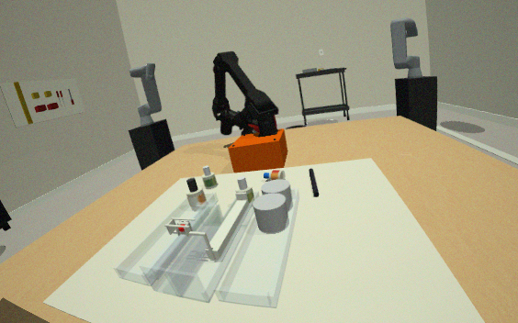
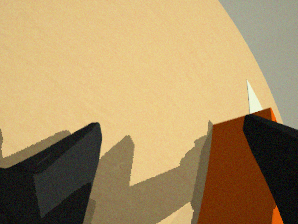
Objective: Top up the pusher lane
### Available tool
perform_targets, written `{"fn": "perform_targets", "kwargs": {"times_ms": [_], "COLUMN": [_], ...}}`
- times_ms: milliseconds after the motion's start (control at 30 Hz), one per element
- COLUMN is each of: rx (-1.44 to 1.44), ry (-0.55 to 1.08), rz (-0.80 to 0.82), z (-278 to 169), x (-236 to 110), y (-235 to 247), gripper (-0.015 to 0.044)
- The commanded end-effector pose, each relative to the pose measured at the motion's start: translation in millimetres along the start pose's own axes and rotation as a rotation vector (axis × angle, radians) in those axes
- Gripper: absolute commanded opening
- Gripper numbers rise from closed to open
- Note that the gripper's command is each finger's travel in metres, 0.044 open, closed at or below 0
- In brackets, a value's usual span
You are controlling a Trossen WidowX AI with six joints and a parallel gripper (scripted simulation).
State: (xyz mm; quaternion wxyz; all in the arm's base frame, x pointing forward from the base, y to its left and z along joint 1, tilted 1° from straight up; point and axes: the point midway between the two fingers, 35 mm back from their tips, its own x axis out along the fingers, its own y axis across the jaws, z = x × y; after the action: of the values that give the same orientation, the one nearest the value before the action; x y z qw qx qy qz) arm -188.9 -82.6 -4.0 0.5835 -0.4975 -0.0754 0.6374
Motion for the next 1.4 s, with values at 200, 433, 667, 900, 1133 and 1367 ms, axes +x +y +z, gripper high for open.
{"fn": "perform_targets", "kwargs": {"times_ms": [200, 433, 667, 900, 1133, 1367], "rx": [-0.244, -0.882, -1.56, -2.252, -2.919, -3.297], "ry": [-0.056, -0.246, -0.543, -0.951, -1.487, -1.943], "rz": [0.127, 0.376, 0.557, 0.645, 0.634, 0.485], "z": [-21.8, -92.9, -170.1, -239.1, -286.3, -293.0], "x": [-22.6, -72.7, -100.3, -98.1, -64.2, -30.7], "y": [-0.1, -21.5, -70.0, -142.8, -231.4, -286.7], "gripper": [0.044, 0.044, 0.044, 0.044, 0.044, 0.044]}}
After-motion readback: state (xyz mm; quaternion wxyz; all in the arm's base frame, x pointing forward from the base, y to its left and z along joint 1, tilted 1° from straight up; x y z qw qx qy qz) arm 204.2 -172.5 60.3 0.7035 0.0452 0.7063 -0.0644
